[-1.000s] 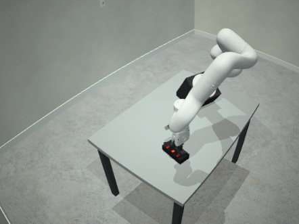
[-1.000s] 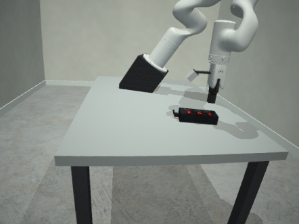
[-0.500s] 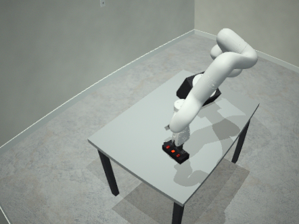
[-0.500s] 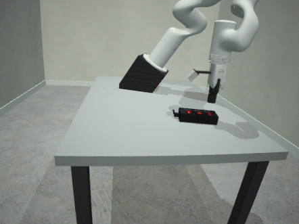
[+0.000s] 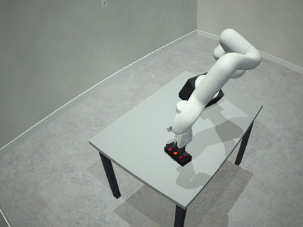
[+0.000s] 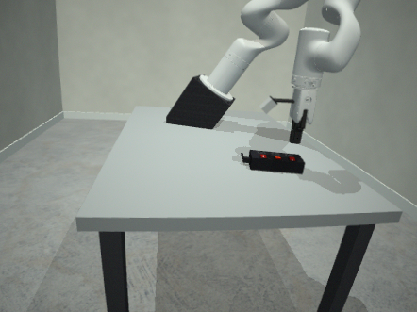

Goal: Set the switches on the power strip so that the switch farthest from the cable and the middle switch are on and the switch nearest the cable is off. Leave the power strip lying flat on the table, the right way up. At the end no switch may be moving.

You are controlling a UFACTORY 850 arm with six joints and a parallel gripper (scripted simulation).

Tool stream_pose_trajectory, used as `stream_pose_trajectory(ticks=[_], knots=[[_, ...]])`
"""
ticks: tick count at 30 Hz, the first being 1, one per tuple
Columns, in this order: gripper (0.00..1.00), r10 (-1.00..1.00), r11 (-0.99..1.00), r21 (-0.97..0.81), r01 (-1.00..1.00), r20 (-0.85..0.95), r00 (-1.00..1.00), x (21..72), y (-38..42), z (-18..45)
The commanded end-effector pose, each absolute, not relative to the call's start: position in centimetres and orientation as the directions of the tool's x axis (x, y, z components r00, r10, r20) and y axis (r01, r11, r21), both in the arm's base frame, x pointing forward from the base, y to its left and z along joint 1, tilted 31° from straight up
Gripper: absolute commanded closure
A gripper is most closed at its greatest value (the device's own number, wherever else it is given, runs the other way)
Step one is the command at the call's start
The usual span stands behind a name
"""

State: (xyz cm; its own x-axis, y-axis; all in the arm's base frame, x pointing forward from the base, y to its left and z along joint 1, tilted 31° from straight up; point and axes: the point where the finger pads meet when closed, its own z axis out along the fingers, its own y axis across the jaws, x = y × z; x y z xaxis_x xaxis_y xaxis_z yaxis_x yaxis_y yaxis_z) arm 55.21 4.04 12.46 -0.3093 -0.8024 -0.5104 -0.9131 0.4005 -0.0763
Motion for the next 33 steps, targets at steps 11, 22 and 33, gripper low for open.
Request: stream_pose_trajectory(ticks=[11, 22, 33], knots=[[1.0, -0.802, 0.401, -0.078, -0.913, -0.511, -0.309, 55.3, 4.1, 12.4], [1.0, -0.802, 0.401, -0.077, -0.913, -0.511, -0.309, 55.5, 4.4, 11.8], [1.0, -0.802, 0.401, -0.077, -0.913, -0.511, -0.309, 55.9, 5.0, 10.7]])
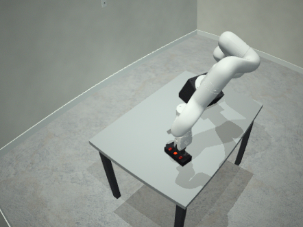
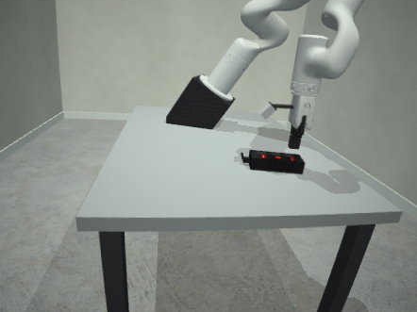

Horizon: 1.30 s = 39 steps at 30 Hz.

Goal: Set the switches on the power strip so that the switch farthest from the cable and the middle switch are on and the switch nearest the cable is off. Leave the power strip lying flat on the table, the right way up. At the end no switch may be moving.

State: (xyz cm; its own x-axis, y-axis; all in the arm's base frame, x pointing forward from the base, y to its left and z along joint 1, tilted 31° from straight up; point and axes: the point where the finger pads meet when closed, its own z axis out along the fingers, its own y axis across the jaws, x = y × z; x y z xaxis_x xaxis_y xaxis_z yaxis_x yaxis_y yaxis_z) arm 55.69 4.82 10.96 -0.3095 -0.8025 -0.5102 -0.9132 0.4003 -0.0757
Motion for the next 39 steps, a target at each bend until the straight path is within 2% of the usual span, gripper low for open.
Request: stream_pose_trajectory(ticks=[1, 39], knots=[[1.0, -0.802, 0.401, -0.077, -0.913, -0.511, -0.309, 55.9, 5.0, 10.6], [1.0, -0.802, 0.401, -0.077, -0.913, -0.511, -0.309, 56.5, 5.9, 8.8]])
